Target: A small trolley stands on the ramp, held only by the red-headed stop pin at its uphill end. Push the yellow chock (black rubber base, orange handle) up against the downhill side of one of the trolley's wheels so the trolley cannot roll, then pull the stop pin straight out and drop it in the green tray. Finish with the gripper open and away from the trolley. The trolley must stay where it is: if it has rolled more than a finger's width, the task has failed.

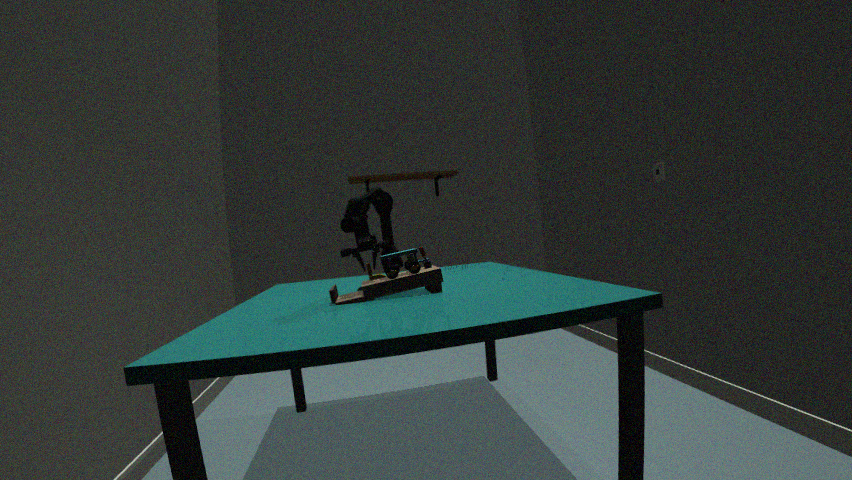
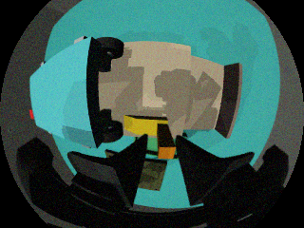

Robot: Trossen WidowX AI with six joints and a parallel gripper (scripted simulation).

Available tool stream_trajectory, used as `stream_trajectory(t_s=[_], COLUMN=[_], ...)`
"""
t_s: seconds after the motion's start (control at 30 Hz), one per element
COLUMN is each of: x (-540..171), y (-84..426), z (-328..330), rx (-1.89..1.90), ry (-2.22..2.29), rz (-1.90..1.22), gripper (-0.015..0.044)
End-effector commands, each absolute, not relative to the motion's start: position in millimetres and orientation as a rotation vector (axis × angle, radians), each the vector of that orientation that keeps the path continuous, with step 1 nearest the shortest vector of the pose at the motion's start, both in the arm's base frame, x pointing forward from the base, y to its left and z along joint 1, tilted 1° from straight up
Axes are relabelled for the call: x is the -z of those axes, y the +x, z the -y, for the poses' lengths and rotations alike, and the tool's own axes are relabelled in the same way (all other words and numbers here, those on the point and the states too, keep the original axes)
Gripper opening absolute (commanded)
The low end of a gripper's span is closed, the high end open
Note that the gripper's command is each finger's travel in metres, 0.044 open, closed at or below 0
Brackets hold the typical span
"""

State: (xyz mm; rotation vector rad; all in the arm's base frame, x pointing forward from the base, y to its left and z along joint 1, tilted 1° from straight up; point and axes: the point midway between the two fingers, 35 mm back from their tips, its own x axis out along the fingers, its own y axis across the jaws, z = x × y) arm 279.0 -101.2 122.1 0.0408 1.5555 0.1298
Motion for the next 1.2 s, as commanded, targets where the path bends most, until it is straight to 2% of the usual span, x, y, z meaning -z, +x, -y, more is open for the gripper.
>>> stream_trajectory(t_s=[0.0,0.63,0.77,0.9,1.17], x=[-124.7,-181.2,-173.4,-179.6,-190.5], y=[279.1,278.2,276.6,284.6,299.8], z=[101.5,108.5,107.9,98.9,70.3], rx=[-0.132,-0.136,-0.131,-0.088,0.076], ry=[0.041,0.048,0.050,0.097,0.329], rz=[-1.555,-1.558,-1.564,-1.520,-1.476], gripper=[0.0190,0.0190,0.0295,0.0190,0.0190])
